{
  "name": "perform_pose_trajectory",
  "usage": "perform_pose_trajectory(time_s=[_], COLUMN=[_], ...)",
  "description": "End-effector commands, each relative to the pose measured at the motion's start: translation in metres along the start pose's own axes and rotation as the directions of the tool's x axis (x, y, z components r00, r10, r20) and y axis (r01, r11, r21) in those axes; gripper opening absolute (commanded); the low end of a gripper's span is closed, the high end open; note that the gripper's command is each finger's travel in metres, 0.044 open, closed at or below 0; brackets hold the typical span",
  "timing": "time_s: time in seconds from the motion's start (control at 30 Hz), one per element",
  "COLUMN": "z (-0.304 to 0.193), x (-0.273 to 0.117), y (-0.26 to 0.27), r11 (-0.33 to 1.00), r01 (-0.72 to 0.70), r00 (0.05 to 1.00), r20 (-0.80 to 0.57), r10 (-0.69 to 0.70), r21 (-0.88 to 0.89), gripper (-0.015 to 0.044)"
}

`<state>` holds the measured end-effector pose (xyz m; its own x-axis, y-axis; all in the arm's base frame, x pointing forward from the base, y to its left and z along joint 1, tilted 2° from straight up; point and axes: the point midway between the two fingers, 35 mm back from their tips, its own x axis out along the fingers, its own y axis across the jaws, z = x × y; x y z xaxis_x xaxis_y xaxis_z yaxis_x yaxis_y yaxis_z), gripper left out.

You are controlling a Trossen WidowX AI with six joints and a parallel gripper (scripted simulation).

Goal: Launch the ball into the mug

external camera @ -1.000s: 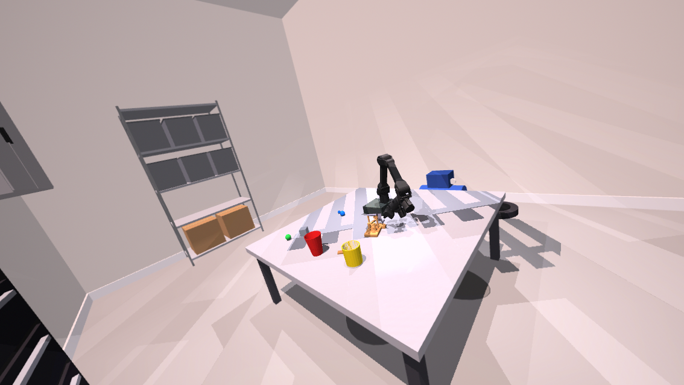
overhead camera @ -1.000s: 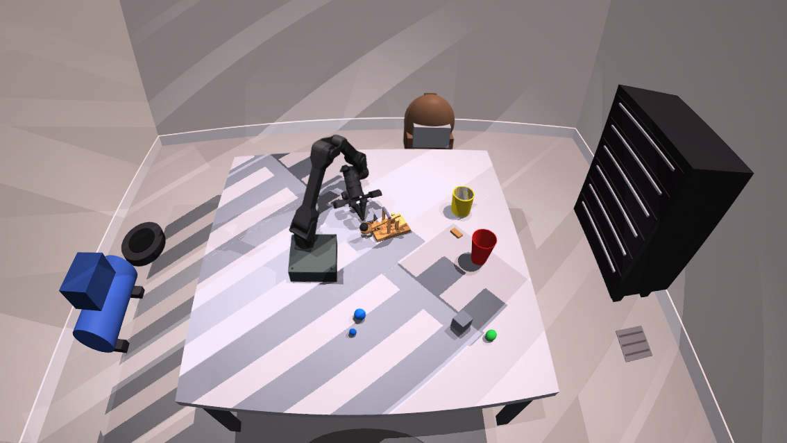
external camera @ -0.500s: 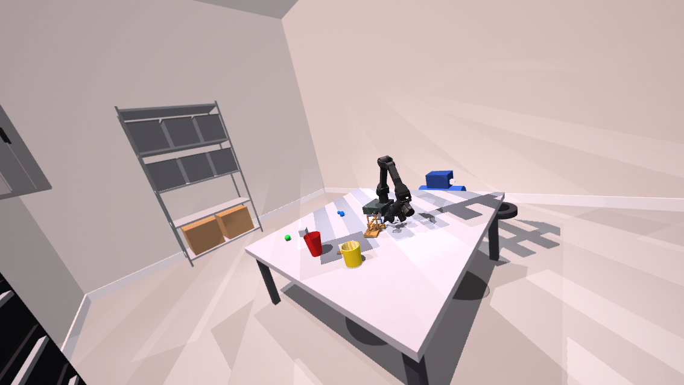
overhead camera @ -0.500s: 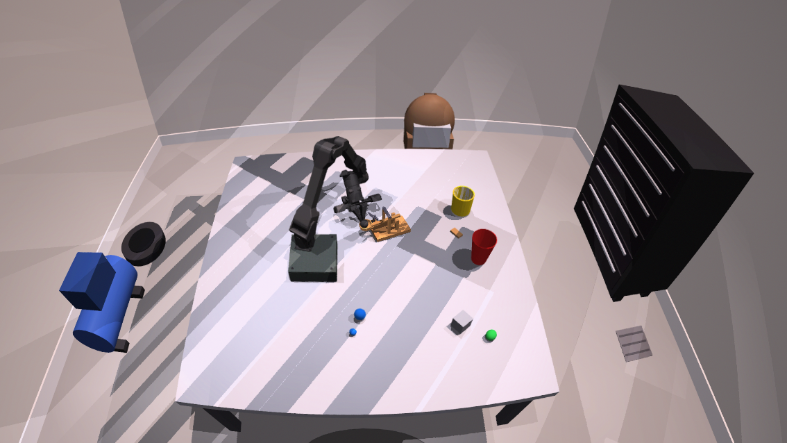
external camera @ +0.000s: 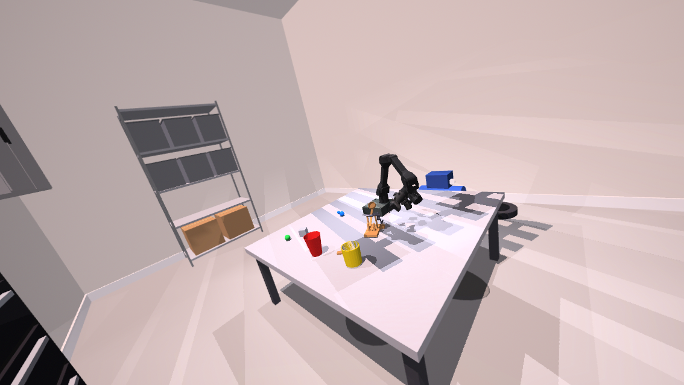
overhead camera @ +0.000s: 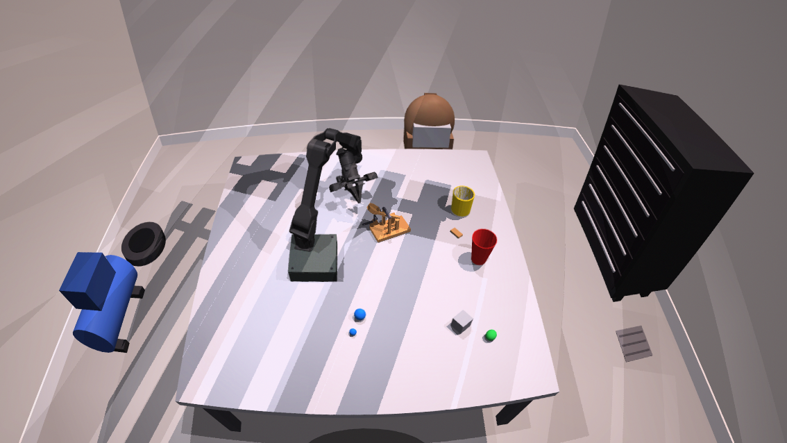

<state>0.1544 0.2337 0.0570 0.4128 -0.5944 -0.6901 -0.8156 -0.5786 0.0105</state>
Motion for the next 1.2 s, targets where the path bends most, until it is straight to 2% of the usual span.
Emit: perform_pose_trajectory(time_s=[0.0,0.07,0.1,0.63,1.17], z=[-0.016,-0.016,-0.008,-0.015,-0.046], x=[-0.036,-0.036,-0.021,-0.023,-0.028], y=[0.004,0.004,0.001,-0.05,-0.127], r11=[1.0,1.0,1.0,0.946,0.711], r01=[0.016,0.016,0.017,-0.054,-0.236], r00=[1.0,1.0,1.0,0.974,0.88], r20=[0.02,0.02,0.014,0.227,0.457], r10=[-0.016,-0.016,-0.017,-0.021,-0.133], r21=[0.0,0.0,-0.001,0.318,0.662], gripper=[0.0,0.0,0.0026,0.044,0.044])
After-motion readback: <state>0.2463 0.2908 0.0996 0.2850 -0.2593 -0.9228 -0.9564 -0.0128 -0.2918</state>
